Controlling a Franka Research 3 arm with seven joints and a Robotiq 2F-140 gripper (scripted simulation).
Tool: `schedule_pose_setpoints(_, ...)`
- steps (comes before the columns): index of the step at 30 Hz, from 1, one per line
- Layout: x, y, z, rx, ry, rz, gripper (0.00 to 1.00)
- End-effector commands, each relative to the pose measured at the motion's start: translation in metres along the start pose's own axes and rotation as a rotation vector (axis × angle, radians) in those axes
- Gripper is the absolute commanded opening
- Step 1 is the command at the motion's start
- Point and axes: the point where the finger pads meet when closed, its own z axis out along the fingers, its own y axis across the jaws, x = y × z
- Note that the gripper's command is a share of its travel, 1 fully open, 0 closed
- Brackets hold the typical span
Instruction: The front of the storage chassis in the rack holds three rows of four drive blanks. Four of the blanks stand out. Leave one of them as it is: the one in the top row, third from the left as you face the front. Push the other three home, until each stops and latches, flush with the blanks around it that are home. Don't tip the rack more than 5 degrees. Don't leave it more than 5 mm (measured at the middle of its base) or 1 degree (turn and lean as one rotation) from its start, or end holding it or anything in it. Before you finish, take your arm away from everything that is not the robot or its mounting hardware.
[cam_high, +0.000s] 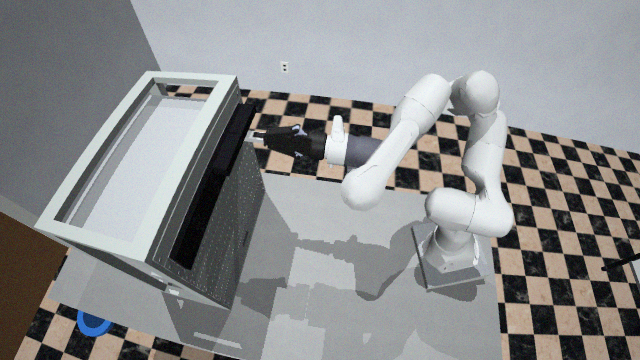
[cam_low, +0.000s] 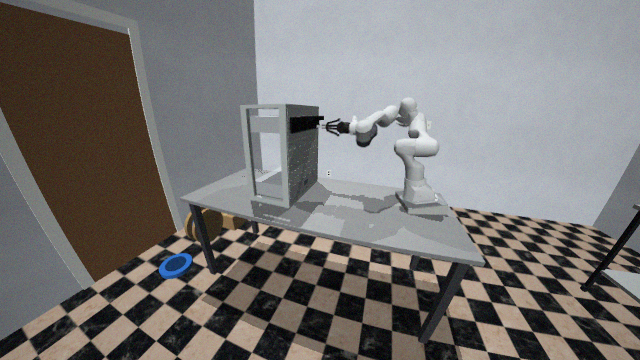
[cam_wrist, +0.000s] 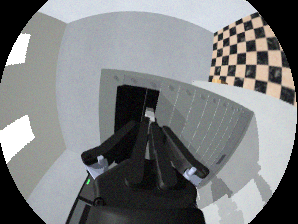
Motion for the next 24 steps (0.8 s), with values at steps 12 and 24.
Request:
schedule_pose_setpoints(12, 0.0018, 0.0038, 0.0034, -0.009, 0.001, -0.001, 0.0)
schedule_pose_setpoints(24, 0.0018, 0.0039, 0.0067, -0.009, 0.001, -0.001, 0.0)
